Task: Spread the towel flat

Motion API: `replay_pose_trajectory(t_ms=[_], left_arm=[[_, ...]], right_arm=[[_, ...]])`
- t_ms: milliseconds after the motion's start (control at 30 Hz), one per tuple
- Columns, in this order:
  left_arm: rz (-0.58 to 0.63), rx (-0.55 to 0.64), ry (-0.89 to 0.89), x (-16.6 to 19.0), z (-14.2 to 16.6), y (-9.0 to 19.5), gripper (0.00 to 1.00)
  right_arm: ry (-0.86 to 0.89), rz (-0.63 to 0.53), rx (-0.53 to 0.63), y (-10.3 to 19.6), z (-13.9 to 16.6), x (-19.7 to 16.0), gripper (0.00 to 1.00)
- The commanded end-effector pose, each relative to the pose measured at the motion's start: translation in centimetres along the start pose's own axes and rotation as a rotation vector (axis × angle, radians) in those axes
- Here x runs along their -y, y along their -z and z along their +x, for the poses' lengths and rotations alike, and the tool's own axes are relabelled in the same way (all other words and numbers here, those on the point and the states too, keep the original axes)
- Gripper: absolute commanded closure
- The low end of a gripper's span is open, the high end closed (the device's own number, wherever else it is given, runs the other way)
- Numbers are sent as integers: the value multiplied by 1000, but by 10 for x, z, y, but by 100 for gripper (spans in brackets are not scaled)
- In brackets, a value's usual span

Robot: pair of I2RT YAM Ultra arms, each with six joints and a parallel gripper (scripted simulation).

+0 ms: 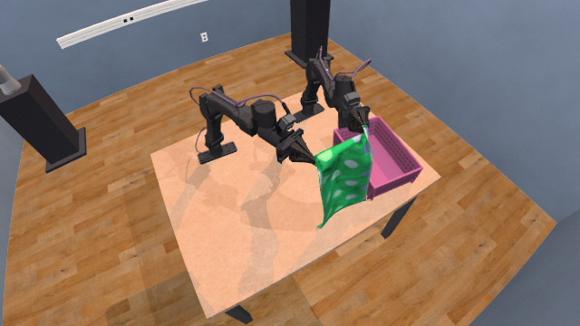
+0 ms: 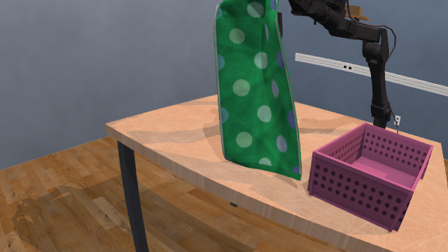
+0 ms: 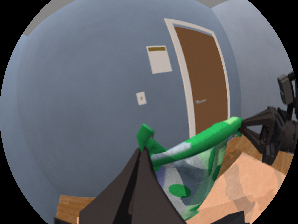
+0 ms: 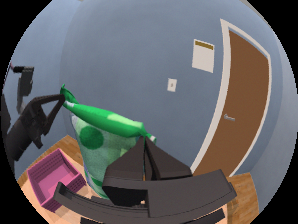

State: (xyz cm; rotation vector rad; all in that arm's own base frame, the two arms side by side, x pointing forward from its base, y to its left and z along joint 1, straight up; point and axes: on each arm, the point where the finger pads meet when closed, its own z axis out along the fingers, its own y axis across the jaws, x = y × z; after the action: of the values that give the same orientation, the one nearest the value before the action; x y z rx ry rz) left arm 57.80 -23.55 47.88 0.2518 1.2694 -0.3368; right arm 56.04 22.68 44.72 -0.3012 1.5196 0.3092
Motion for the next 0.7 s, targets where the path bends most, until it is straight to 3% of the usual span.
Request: replay_pose_trajectory(t_ms=[0, 133, 167, 367, 433, 467, 533, 567, 667], left_arm=[[-24, 136, -12, -8, -58, 8, 100], [-24, 136, -12, -8, -58, 8, 100], [-29, 127, -14, -11, -32, -3, 100], [-29, 80, -13, -11, -20, -3, 100], [-29, 98, -13, -11, -33, 1, 100], [-29, 51, -13, -11, -18, 6, 100], [-29, 51, -13, -11, -18, 6, 100], [-29, 24, -13, -11, -11, 8, 100], [-29, 24, -13, -11, -11, 8, 100]], right_arm=[[-1, 26, 240, 20, -82, 8, 100], [-1, 26, 209, 8, -64, 9, 100], [0, 32, 239, 4, -64, 12, 100], [0, 32, 192, 3, -52, 12, 100], [0, 32, 204, 8, -59, 12, 100], [0, 32, 177, 13, -54, 12, 100], [0, 32, 179, 13, -55, 12, 100], [0, 32, 132, 11, -39, 12, 100], [0, 32, 142, 12, -44, 12, 100]])
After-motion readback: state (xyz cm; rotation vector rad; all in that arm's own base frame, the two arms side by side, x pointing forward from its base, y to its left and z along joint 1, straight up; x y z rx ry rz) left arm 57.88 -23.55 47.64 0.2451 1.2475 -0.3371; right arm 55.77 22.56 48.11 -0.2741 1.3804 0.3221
